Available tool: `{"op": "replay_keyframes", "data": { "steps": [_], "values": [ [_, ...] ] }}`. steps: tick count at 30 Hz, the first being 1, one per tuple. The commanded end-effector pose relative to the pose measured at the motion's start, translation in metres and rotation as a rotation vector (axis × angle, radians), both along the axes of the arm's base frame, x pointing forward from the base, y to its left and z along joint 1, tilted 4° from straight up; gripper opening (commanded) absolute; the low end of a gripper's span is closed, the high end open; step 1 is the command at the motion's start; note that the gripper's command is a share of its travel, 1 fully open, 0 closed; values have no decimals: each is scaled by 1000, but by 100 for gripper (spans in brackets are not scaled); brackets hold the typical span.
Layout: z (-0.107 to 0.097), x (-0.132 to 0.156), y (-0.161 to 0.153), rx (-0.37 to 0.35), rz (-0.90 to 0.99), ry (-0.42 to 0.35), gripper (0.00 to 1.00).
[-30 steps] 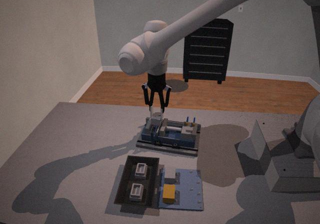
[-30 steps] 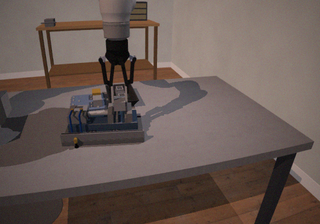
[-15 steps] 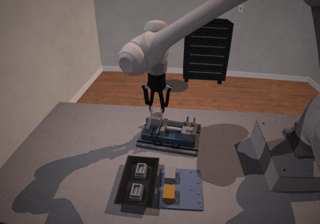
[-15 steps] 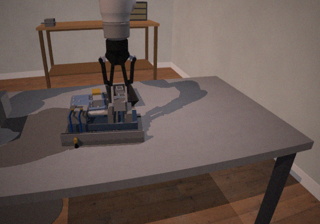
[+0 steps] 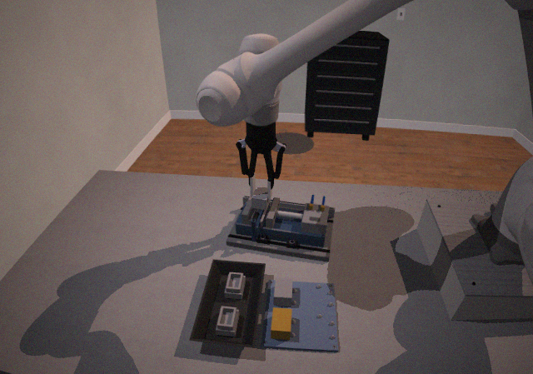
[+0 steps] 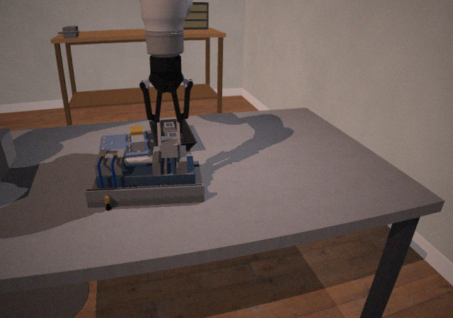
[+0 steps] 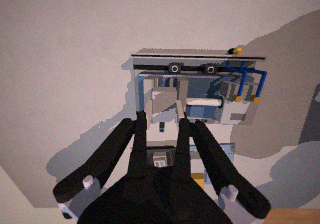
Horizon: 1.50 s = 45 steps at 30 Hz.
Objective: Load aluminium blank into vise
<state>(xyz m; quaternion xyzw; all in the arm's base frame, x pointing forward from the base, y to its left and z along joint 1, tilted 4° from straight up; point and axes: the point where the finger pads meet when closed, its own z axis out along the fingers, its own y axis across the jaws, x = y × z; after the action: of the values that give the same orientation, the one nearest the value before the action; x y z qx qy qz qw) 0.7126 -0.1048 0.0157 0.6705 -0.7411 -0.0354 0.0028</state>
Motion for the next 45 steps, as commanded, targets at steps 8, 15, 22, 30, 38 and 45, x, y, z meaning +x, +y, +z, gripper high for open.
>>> {"op": "replay_keyframes", "data": {
  "steps": [8, 15, 22, 30, 38, 45],
  "values": [
    [-5, -3, 2, 1, 3, 1, 0],
    [-5, -3, 2, 1, 3, 1, 0],
    [-7, -3, 2, 1, 3, 1, 0],
    [-9, -3, 2, 1, 3, 1, 0],
    [-11, -3, 2, 1, 3, 1, 0],
    [-14, -3, 3, 1, 3, 1, 0]
  ]
}}
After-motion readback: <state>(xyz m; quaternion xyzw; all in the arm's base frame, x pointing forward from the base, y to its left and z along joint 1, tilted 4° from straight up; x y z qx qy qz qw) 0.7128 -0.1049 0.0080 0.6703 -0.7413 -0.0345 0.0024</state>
